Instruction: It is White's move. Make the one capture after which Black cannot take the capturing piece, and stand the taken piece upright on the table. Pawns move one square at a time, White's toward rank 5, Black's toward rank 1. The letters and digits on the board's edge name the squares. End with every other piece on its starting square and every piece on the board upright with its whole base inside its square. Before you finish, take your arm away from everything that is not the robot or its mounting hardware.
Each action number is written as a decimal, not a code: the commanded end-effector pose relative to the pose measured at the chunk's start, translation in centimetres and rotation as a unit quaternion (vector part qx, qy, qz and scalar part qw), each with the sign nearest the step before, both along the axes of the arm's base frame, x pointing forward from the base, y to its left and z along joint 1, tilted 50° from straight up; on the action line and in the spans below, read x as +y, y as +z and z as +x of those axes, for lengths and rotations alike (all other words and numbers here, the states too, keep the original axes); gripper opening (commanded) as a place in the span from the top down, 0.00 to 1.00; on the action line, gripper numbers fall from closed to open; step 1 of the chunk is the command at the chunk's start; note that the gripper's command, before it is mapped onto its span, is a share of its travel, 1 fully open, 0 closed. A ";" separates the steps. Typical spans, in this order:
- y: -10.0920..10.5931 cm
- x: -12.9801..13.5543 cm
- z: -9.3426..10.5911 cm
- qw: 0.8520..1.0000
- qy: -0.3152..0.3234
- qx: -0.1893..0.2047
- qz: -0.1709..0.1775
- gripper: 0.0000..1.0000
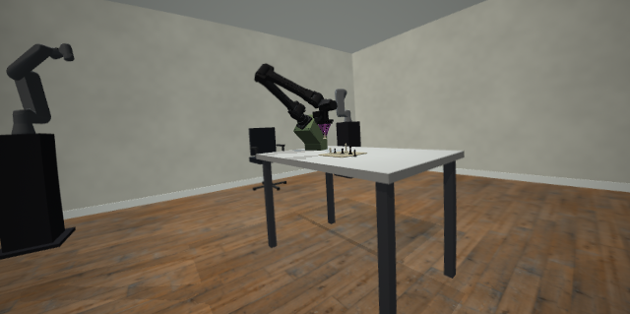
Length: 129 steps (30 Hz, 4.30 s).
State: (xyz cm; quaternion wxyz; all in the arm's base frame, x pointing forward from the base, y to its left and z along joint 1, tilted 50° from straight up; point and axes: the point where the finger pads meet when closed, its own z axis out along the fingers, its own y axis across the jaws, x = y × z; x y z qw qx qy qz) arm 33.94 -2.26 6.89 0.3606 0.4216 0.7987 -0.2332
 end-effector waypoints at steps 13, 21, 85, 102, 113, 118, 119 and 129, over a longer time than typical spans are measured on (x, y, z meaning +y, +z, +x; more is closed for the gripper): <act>0.8 1.1 1.5 0.999 -0.029 -0.021 0.013 1.00; 3.1 2.9 9.7 0.989 -0.102 -0.092 0.052 1.00; -2.1 -2.6 17.8 0.978 -0.139 -0.135 0.074 1.00; -2.1 -2.6 17.8 0.978 -0.139 -0.135 0.074 1.00; -2.1 -2.6 17.8 0.978 -0.139 -0.135 0.074 1.00; -2.0 -2.6 17.6 0.979 -0.135 -0.133 0.072 1.00; -1.9 -2.6 17.5 0.979 -0.135 -0.133 0.072 1.00; -2.0 -2.7 17.3 0.981 -0.130 -0.126 0.069 1.00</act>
